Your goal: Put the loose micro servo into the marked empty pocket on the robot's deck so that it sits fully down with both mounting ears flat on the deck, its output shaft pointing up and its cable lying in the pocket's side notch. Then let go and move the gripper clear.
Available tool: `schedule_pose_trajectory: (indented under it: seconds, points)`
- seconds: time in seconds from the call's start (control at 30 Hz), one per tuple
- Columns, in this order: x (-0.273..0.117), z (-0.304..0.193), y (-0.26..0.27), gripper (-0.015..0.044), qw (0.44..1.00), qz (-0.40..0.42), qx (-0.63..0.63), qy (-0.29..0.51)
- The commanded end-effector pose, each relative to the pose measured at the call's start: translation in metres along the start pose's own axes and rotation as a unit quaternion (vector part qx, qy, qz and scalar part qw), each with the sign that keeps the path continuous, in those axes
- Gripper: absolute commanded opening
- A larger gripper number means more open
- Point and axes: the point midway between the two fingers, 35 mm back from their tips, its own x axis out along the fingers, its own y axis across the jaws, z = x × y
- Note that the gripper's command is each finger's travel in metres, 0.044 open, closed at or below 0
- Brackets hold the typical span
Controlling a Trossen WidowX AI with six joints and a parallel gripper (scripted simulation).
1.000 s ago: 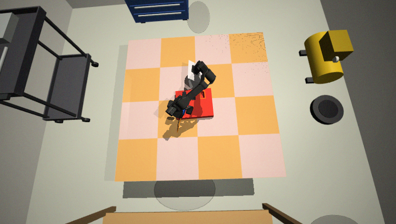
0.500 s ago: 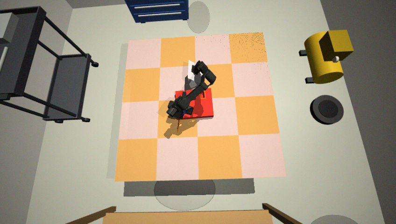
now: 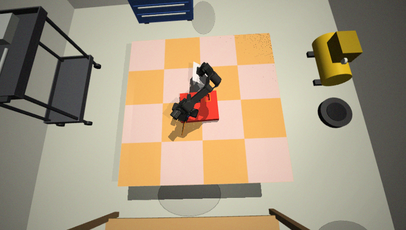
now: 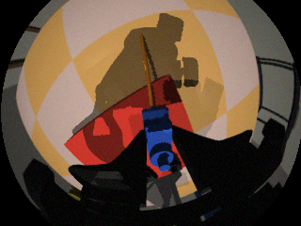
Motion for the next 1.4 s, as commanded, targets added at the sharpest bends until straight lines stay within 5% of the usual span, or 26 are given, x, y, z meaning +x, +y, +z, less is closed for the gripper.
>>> schedule_pose_trajectory:
  seconds: [0.0, 0.87, 1.37]
  points:
    - [-0.019, 0.0, -0.001, 0.0, 1.0, -0.003, -0.003, -0.006]
    - [-0.024, -0.046, -0.015, 0.0, 1.0, -0.003, -0.001, -0.005]
    - [-0.023, -0.071, 0.048, 0.0, 1.0, -0.001, -0.001, -0.003]
